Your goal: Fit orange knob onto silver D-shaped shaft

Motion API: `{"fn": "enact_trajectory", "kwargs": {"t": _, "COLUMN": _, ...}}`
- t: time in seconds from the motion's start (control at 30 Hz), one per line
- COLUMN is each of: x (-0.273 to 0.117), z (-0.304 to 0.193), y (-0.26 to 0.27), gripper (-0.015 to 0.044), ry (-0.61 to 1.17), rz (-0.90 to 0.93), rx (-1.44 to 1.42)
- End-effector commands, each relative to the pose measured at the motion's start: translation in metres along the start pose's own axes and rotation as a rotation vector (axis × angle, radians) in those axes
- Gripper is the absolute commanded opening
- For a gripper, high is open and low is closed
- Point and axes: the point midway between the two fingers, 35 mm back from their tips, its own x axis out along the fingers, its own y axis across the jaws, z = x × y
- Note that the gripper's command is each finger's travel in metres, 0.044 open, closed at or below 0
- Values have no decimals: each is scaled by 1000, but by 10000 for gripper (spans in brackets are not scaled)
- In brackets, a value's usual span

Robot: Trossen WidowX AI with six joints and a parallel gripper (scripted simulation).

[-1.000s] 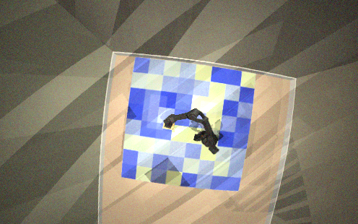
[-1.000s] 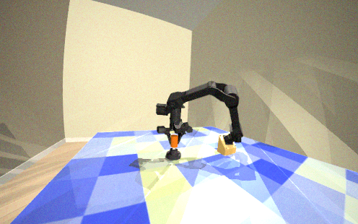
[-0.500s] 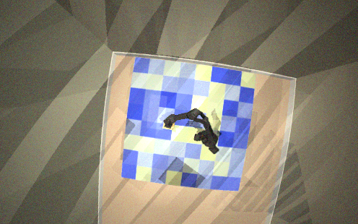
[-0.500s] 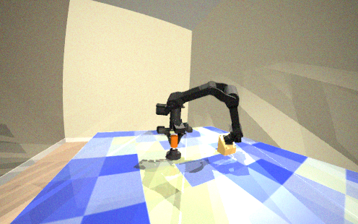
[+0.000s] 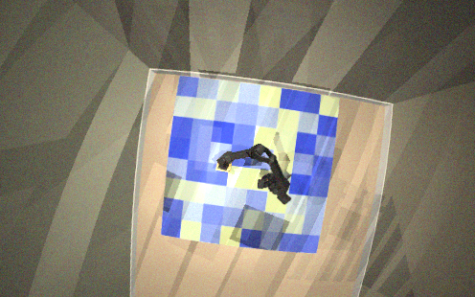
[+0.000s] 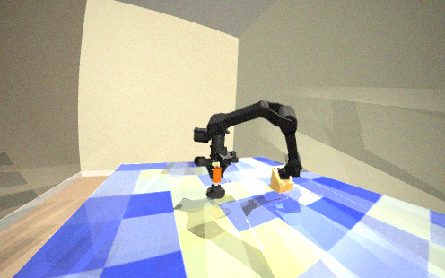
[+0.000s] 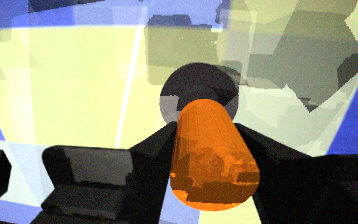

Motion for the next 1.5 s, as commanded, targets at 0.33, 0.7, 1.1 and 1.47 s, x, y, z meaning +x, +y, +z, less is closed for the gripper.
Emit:
{"fn": "enact_trajectory", "kwargs": {"t": 0.33, "x": 4, "z": -2, "y": 2, "gripper": 0, "ry": -1, "rz": -2, "rx": -45}}
{"fn": "enact_trajectory", "kwargs": {"t": 0.7, "x": 4, "z": 1, "y": 0, "gripper": 0, "ry": -1, "rz": -2, "rx": -45}}
{"fn": "enact_trajectory", "kwargs": {"t": 1.1, "x": -1, "z": 0, "y": 0, "gripper": 0, "ry": -1, "rz": -2, "rx": -55}}
{"fn": "enact_trajectory", "kwargs": {"t": 1.47, "x": 2, "z": -3, "y": 2, "gripper": 0, "ry": 0, "rz": -2, "rx": -255}}
